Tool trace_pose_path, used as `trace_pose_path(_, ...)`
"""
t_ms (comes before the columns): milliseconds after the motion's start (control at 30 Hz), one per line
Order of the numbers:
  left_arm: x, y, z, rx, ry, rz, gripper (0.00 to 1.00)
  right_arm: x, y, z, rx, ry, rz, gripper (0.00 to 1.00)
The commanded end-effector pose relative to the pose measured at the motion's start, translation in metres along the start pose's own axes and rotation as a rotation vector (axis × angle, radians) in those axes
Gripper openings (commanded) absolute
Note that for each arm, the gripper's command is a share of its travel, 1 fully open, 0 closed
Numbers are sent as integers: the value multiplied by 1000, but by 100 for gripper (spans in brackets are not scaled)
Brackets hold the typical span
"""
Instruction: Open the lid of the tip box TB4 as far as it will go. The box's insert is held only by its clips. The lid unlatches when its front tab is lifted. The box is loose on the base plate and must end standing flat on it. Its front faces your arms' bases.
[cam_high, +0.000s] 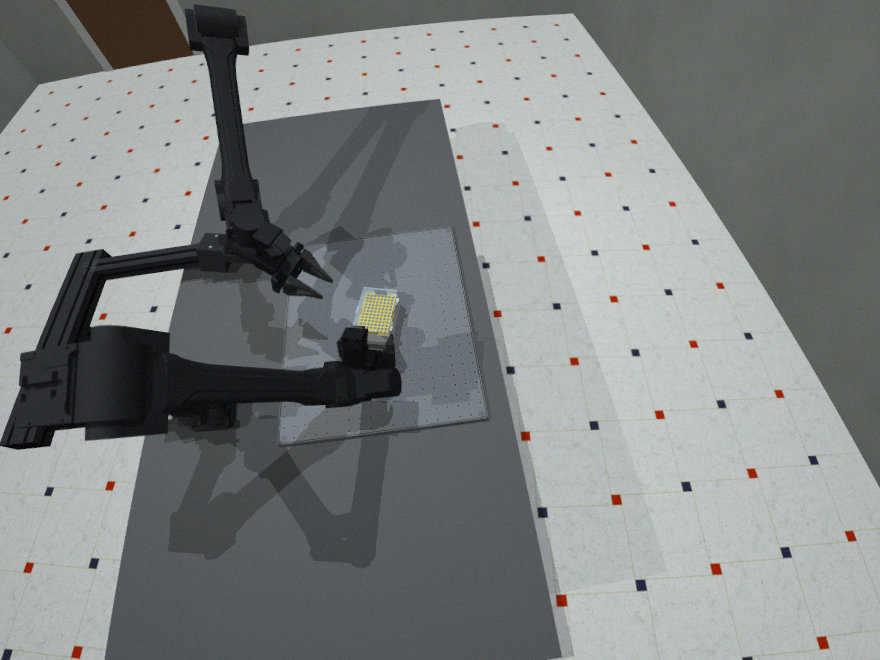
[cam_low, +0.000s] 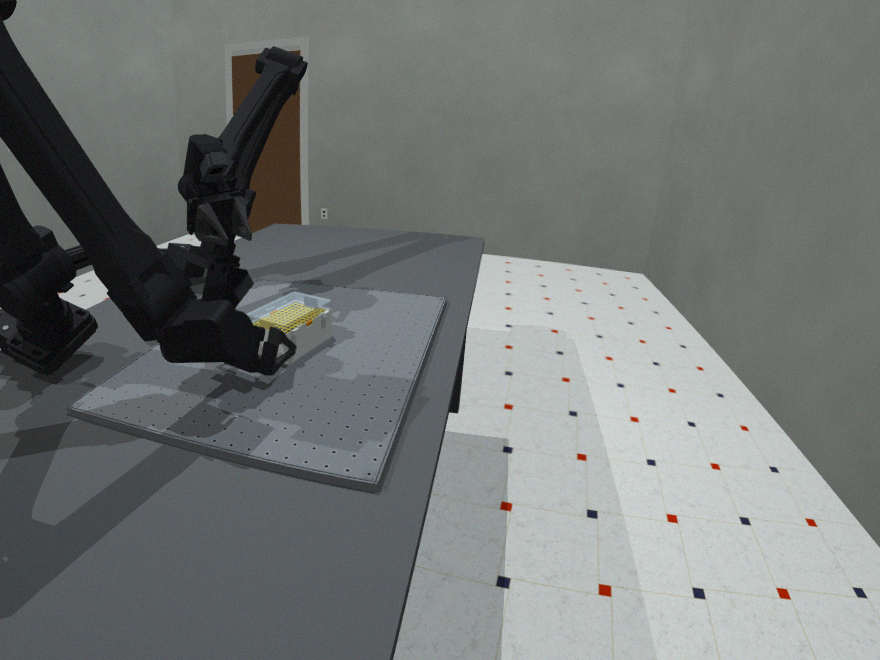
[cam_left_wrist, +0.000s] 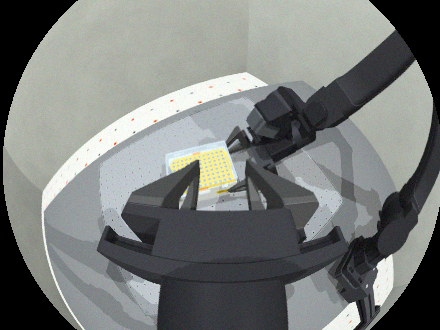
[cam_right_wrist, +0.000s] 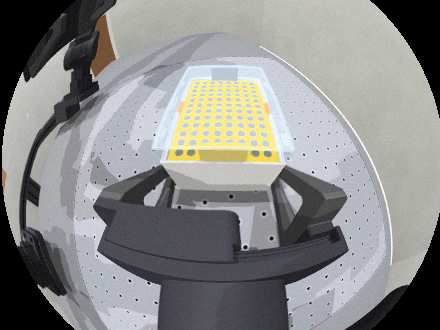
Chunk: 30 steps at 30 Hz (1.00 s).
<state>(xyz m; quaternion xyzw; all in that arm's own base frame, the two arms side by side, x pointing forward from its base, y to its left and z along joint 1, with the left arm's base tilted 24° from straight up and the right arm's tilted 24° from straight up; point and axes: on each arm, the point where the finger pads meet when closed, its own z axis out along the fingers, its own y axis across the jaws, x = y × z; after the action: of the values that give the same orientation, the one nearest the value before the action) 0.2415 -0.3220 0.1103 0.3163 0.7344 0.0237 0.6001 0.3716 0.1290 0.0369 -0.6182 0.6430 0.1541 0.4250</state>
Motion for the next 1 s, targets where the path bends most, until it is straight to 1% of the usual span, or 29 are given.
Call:
trace_pose_path(0,-25,-5,30,-67,-103,-64,44,-4,-7,-1,17,-7,-9,84)
trace_pose_path(67,-14,-4,38,-102,-112,-76,44,-4,-7,-1,17,-7,-9,84)
trace_pose_path(133,-14,-4,38,-102,-112,-76,44,-4,-7,-1,17,-7,-9,84)
trace_pose_path(300,14,2,52,-178,-129,-104,44,-4,-7,-1,17,-7,-9,84)
trace_pose_path(367,32,8,53,-211,-128,-107,44,-4,-7,-1,17,-7,-9,84)
trace_pose_path(500,50,14,57,-256,-134,-124,44,-4,-7,-1,17,-7,-9,84)
trace_pose_path(633,96,25,48,-258,-68,-102,44,-4,-7,-1,17,-7,-9,84)
trace_pose_path(700,96,25,48,-258,-68,-102,44,-4,-7,-1,17,-7,-9,84)
trace_pose_path(733,93,22,56,-263,-78,-116,44,-4,-7,-1,17,-7,-9,84)
trace_pose_path(800,104,25,56,-273,-64,-92,44,-4,-7,-1,17,-7,-9,84)
trace_pose_path(967,113,27,56,-284,-51,-82,44,-4,-7,-1,17,-7,-9,84)
